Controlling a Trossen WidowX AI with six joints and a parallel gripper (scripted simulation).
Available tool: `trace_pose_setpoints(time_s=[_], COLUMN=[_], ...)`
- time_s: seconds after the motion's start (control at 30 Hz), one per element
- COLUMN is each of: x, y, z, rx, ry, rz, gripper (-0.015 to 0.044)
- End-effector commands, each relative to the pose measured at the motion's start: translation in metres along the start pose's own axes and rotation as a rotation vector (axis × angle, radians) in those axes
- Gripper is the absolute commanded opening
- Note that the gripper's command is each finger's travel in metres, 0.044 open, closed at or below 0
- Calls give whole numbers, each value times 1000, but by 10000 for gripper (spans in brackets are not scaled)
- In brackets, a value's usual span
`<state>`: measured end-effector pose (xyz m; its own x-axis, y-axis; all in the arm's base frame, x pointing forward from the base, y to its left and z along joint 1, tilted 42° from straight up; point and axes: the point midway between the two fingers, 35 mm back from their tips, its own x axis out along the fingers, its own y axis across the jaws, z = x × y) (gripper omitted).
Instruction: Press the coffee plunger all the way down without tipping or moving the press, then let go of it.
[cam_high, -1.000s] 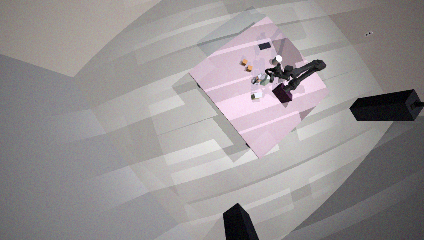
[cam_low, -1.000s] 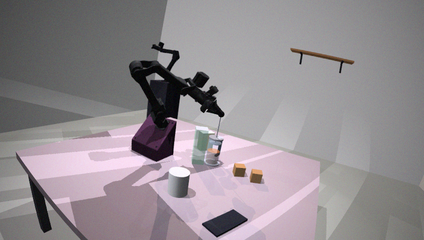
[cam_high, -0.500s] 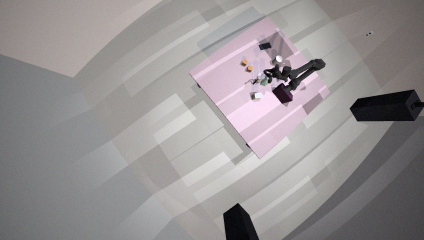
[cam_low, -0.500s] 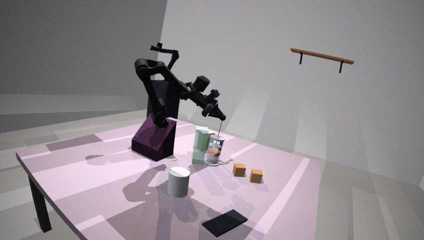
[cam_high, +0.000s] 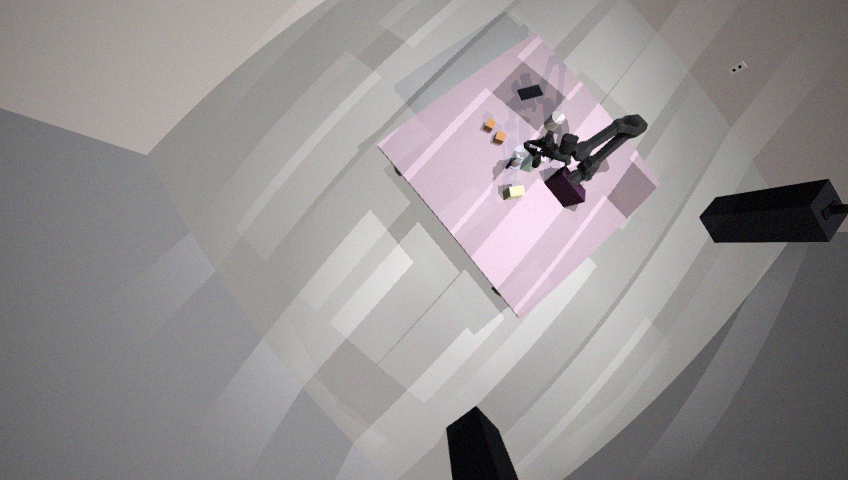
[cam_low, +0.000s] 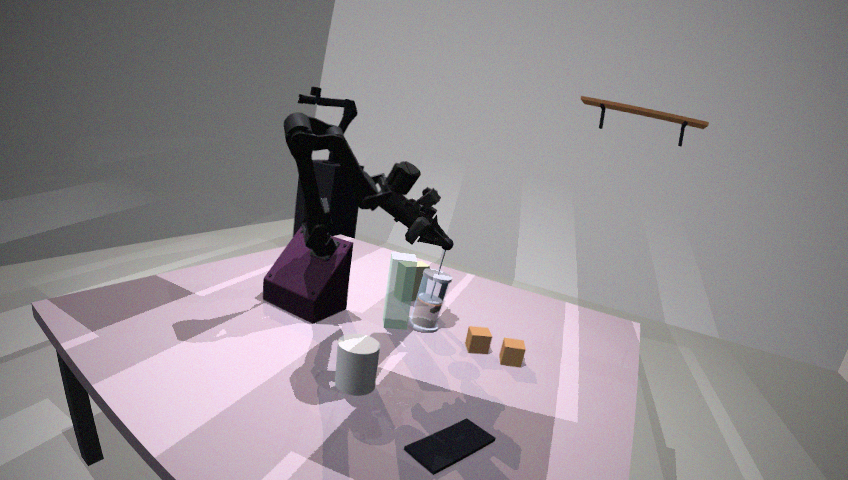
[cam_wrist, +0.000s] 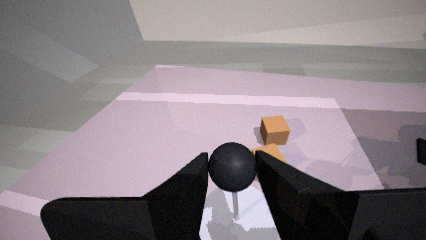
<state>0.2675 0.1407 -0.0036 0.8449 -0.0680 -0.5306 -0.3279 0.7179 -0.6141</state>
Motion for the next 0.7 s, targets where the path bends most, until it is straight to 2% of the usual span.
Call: trace_pose_setpoints(time_s=[0.0, 0.67], x=[6, 29], y=[1, -2], z=[-25, -43], rx=[-24, -28], ry=[53, 47], rz=[8, 3], gripper=[130, 130])
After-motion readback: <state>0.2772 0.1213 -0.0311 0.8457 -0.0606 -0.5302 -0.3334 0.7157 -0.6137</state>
